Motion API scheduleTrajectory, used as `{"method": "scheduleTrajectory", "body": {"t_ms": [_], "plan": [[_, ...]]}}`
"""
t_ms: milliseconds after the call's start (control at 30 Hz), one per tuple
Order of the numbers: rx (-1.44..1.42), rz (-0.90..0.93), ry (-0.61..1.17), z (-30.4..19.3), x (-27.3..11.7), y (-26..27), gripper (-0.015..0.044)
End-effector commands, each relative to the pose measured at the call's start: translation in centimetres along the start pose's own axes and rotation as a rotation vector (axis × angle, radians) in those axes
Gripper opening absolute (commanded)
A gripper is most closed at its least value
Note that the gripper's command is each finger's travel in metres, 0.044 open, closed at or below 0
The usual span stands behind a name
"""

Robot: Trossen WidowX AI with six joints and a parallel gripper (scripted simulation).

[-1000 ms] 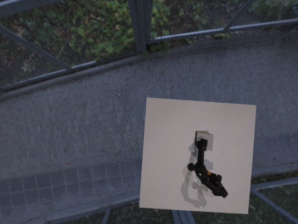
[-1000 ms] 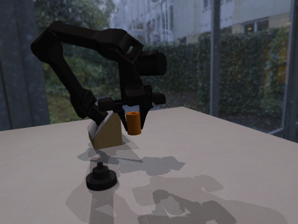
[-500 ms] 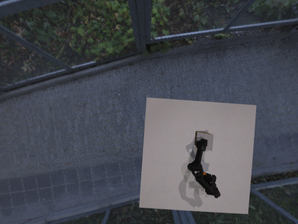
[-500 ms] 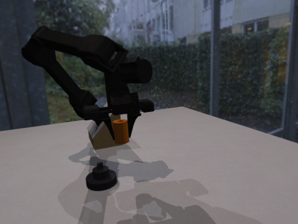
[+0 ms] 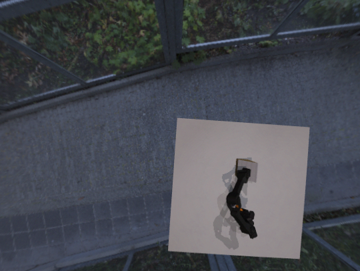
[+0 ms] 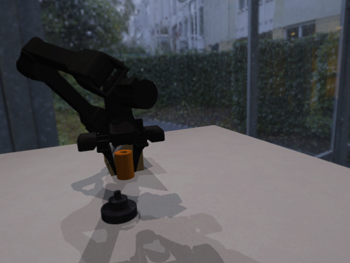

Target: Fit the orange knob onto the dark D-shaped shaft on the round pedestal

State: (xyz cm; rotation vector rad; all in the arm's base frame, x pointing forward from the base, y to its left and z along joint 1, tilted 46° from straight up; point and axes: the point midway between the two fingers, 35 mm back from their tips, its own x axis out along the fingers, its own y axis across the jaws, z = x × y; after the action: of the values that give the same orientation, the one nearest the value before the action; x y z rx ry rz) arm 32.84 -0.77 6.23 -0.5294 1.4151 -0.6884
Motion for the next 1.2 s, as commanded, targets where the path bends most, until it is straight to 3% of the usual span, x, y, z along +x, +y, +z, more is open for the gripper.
{"method": "scheduleTrajectory", "body": {"t_ms": [0, 533, 1167], "plan": [[-0.007, -0.008, -0.005, 0.1, 0.3, -1.2, 0.0000], [-0.006, -0.016, -0.004, 0.2, 3.2, -2.3, 0.0000], [0.006, -0.016, -0.004, 0.6, 2.7, -2.4, 0.0000]]}}
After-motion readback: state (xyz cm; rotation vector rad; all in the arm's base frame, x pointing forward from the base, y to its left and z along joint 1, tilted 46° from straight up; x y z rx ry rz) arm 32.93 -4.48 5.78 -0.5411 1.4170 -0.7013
